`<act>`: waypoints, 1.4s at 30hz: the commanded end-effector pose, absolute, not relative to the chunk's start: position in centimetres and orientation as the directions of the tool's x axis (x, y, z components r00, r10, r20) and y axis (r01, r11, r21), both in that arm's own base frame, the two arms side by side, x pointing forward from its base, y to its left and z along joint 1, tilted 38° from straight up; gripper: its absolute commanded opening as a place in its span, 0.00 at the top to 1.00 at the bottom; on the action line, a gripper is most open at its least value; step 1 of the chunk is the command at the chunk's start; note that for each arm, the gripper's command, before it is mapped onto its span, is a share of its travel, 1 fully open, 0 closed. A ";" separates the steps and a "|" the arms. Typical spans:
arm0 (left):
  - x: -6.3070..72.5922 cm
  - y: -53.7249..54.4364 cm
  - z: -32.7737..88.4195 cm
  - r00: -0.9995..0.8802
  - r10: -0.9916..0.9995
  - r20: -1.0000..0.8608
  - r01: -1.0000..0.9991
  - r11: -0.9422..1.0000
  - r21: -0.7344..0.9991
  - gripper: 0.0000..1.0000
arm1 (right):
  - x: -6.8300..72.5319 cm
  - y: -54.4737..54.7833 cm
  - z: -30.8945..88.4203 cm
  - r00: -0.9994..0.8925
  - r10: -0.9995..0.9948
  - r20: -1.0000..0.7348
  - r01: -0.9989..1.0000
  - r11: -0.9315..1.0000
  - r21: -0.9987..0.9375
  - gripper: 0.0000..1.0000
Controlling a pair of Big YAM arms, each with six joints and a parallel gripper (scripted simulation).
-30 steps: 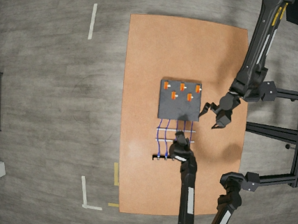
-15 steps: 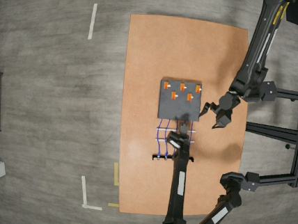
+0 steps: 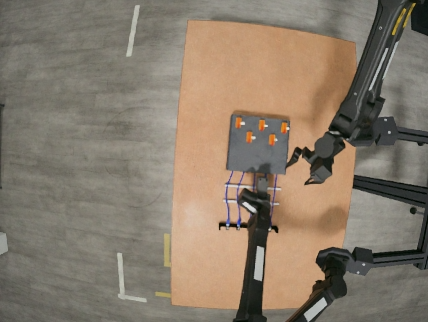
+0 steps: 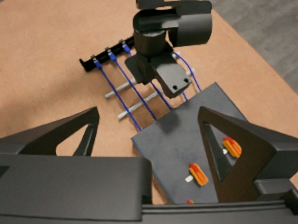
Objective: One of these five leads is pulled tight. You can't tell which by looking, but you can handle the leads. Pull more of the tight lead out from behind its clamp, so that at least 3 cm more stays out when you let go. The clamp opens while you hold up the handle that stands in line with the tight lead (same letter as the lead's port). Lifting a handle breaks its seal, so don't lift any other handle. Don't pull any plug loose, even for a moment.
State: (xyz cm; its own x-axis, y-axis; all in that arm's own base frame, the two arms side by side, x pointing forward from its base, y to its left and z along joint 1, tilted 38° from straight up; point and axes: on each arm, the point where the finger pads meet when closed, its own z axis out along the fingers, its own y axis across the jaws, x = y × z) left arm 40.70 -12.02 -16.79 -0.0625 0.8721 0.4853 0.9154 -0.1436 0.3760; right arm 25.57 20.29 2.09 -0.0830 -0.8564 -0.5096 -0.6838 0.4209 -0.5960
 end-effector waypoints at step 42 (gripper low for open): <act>43.1 -12.9 -16.9 -0.045 0.885 0.464 0.892 -0.173 0.417 1.00 | 26.2 21.1 2.8 -0.071 -0.851 -0.520 -0.678 0.423 -0.601 0.00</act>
